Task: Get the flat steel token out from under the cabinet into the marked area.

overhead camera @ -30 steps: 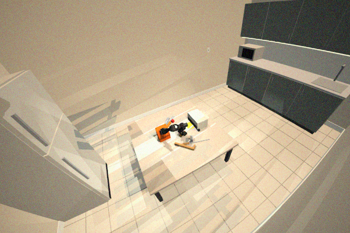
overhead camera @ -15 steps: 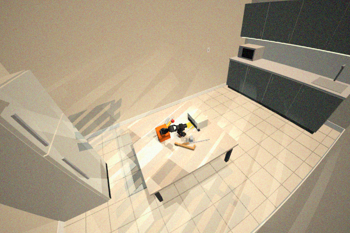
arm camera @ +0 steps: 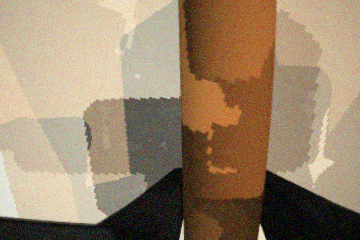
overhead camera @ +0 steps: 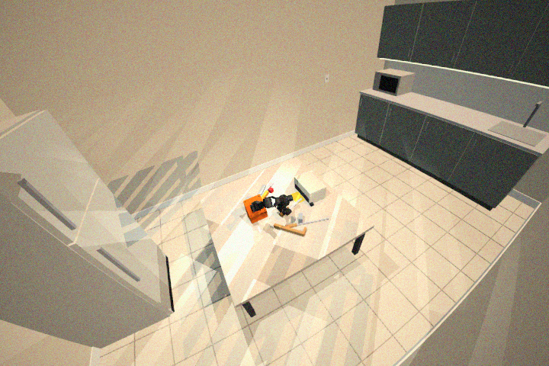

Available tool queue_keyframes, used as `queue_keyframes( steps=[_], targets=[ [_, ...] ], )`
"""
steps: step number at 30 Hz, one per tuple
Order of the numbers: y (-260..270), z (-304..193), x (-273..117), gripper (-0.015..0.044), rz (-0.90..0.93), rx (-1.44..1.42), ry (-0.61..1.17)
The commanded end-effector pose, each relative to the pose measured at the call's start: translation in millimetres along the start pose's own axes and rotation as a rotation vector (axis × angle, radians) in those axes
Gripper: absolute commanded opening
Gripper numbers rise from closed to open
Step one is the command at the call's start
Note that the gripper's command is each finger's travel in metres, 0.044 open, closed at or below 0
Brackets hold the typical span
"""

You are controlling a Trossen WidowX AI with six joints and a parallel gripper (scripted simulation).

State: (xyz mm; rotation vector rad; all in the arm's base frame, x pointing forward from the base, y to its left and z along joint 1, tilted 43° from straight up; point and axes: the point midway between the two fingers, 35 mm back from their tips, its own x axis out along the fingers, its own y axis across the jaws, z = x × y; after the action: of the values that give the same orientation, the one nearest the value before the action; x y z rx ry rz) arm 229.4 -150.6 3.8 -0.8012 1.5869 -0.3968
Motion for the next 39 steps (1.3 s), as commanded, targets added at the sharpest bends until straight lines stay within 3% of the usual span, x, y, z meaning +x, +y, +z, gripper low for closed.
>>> queue_keyframes(
  steps=[1,39],
  targets=[
    [0,-4,-1,0.0000,0.000,-0.004,0.001],
    [0,-20,-3,0.0000,0.000,0.144,0.004]
  ],
)
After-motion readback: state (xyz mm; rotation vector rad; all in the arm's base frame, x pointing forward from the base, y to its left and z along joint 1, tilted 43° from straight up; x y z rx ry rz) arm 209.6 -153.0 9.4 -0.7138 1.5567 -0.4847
